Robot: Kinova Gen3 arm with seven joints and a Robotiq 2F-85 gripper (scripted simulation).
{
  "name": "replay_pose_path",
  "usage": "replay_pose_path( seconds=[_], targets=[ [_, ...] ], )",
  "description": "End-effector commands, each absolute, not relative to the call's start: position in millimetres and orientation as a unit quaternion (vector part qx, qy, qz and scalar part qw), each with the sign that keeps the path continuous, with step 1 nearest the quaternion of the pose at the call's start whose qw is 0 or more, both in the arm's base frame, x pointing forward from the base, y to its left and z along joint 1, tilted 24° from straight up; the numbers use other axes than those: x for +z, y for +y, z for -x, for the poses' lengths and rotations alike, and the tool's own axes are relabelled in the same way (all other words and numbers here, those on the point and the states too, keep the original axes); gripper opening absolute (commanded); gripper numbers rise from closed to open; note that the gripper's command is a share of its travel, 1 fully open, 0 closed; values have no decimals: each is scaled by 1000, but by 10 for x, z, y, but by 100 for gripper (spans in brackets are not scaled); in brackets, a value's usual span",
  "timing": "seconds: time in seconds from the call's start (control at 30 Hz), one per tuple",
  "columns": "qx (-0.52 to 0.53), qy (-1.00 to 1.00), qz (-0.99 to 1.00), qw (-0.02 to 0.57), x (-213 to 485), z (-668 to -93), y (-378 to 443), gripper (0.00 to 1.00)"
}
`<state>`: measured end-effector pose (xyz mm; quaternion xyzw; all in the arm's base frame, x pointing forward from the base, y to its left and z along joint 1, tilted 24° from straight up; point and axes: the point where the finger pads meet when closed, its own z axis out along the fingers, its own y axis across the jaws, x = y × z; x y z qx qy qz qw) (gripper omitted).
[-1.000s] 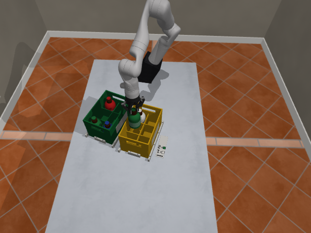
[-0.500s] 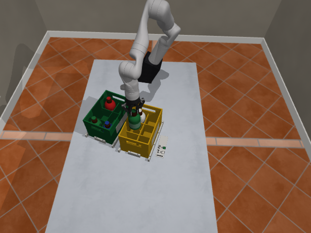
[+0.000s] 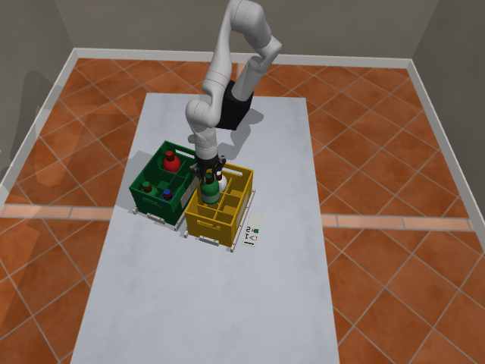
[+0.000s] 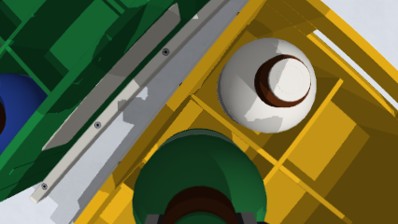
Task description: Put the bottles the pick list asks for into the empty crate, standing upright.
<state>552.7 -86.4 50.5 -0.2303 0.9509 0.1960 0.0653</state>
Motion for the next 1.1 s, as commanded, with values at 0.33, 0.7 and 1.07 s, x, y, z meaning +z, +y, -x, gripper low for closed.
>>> replay_pose_path(
  seconds=[0.33,0.7,1.07],
  targets=[
    [195,951,230,66,405,-5538,-825,10],
    [195,951,230,66,323,-5541,-789,10],
    [195,951,230,66,240,-5545,-752,10]
  ],
)
